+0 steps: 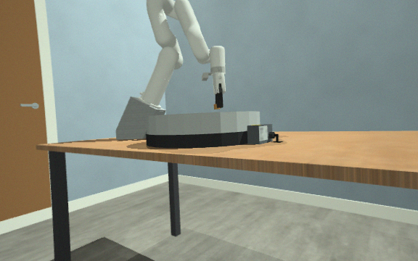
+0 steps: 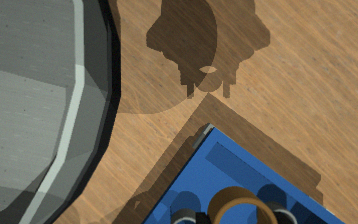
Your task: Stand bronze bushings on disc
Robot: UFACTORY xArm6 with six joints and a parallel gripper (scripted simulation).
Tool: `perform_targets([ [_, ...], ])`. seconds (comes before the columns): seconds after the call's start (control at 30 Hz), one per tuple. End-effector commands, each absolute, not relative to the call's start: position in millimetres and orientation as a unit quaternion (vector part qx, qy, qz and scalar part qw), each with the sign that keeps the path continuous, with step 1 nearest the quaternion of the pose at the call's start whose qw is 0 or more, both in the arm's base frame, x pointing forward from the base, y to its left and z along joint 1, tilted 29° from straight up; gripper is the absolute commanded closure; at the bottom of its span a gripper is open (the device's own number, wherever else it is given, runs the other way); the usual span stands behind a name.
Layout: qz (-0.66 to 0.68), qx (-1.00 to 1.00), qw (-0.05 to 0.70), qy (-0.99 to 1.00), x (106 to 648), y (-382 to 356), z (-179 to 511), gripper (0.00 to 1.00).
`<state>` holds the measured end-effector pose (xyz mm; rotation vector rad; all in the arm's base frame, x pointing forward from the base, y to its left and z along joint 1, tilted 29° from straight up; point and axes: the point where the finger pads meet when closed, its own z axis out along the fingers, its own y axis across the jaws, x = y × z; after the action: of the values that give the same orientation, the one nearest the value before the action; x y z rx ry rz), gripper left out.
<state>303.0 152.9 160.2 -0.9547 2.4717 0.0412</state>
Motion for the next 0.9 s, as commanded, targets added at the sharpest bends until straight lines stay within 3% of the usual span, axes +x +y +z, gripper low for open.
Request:
perform_targets([
  [0.0,0.017,-0.35,0.244,0.904,306,137,159,1.0],
  [0.87,0.017,-0.35,0.244,0.904,327,25,143,1.0],
])
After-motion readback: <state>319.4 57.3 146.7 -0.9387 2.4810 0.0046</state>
